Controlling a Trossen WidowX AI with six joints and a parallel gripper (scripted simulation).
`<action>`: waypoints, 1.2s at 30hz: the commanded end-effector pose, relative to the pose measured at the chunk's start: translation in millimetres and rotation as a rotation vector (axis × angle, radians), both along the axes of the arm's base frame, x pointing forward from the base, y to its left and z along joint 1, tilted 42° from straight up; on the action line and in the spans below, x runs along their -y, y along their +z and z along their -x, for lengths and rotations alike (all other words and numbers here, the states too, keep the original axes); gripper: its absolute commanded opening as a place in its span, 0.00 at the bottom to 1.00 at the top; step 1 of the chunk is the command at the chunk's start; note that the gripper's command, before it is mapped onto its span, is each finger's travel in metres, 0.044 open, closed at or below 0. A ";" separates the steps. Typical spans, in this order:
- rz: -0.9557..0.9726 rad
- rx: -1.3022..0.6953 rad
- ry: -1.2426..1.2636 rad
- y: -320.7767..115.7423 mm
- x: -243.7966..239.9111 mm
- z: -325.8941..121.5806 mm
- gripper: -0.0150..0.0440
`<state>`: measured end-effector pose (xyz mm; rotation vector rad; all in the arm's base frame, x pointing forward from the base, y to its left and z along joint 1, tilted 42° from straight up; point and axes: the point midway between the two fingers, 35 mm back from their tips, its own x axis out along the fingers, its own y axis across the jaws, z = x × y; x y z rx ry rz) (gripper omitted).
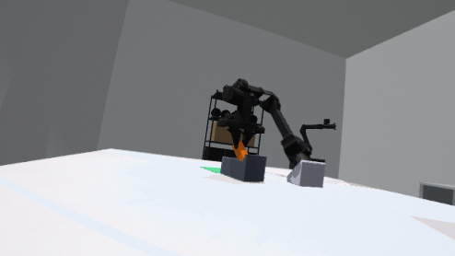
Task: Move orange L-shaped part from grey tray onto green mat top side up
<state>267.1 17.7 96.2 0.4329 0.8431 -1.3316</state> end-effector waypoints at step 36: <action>-0.008 0.003 0.001 38.5 -36.7 0.0 0.25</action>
